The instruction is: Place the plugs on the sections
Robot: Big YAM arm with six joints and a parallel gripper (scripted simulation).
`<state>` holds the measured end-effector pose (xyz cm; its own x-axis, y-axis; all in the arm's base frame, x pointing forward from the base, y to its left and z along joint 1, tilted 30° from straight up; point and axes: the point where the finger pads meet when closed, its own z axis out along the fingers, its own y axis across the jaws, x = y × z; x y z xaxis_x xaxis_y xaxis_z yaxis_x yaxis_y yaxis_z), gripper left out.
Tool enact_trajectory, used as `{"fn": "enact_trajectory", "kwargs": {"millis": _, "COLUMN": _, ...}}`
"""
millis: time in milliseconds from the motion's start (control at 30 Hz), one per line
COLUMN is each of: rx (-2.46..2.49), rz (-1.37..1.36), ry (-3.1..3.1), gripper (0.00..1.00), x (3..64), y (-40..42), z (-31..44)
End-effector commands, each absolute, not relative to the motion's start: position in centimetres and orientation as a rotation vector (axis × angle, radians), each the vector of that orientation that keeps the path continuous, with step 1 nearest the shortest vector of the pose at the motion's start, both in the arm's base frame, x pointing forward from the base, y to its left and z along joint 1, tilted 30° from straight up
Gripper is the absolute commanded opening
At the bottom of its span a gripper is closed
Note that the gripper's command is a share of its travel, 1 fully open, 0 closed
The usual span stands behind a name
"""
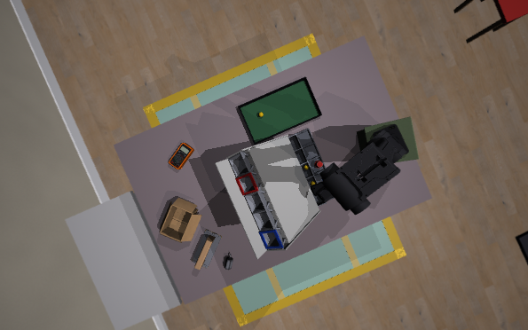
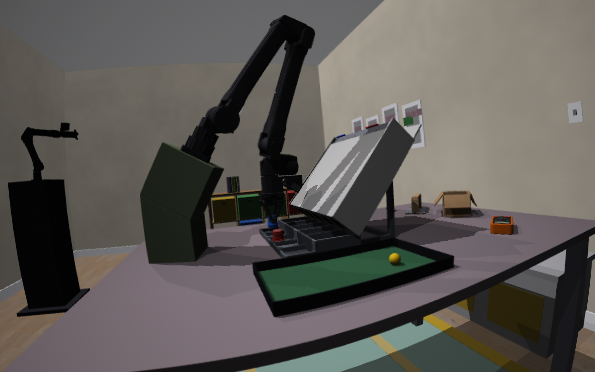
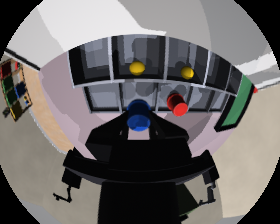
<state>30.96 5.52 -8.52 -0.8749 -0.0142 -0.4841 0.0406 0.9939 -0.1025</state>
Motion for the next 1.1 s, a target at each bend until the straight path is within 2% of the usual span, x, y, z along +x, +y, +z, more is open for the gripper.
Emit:
{"fn": "enact_trajectory", "kwargs": {"millis": 0, "rx": 0.016, "rz": -0.151, "ry": 2.623, "gripper": 0.00, "x": 31.6, "y": 5.3, "z": -9.0}}
{"fn": "enact_trajectory", "kwargs": {"millis": 1067, "rx": 0.018, "rz": -0.150, "ry": 2.624, "gripper": 0.00, "x": 32.1, "y": 5.1, "z": -10.1}}
